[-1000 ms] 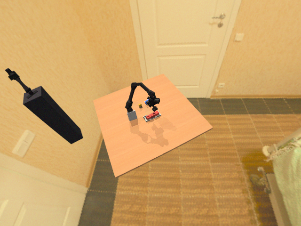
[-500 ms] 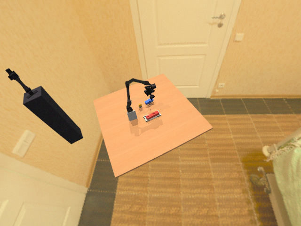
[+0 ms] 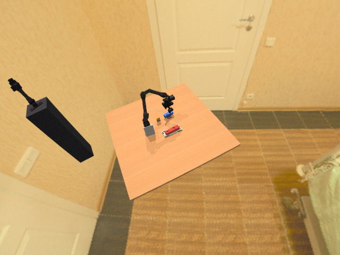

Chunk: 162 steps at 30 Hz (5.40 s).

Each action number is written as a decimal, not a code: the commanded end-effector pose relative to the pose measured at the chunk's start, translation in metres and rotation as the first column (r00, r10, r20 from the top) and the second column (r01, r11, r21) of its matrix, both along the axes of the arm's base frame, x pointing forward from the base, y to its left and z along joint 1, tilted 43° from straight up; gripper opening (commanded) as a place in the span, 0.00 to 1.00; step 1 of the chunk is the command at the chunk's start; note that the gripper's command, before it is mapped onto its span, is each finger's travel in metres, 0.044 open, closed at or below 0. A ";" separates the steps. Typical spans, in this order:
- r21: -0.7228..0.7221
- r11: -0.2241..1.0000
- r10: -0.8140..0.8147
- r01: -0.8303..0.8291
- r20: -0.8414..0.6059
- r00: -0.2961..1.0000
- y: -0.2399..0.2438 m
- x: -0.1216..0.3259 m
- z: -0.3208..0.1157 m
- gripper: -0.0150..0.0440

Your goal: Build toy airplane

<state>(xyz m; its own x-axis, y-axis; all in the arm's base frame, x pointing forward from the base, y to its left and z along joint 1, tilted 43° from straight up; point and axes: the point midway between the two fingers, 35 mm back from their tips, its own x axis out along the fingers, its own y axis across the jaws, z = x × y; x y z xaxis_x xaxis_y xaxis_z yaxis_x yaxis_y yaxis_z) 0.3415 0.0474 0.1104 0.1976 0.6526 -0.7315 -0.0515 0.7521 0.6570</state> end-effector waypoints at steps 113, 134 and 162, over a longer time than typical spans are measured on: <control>-0.067 0.988 0.147 -0.140 0.124 0.981 -0.072 -0.009 0.019 0.25; -0.208 0.907 0.416 -0.367 0.306 0.856 -0.116 -0.013 -0.034 0.25; -0.430 0.704 0.709 -0.565 0.472 0.523 -0.166 -0.038 -0.106 0.25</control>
<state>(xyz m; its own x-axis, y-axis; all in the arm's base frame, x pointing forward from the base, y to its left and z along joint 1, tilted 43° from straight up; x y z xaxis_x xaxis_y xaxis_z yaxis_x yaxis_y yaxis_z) 0.3090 -0.1137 0.0141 0.2050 0.6303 -0.7488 -0.8444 0.5007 0.1903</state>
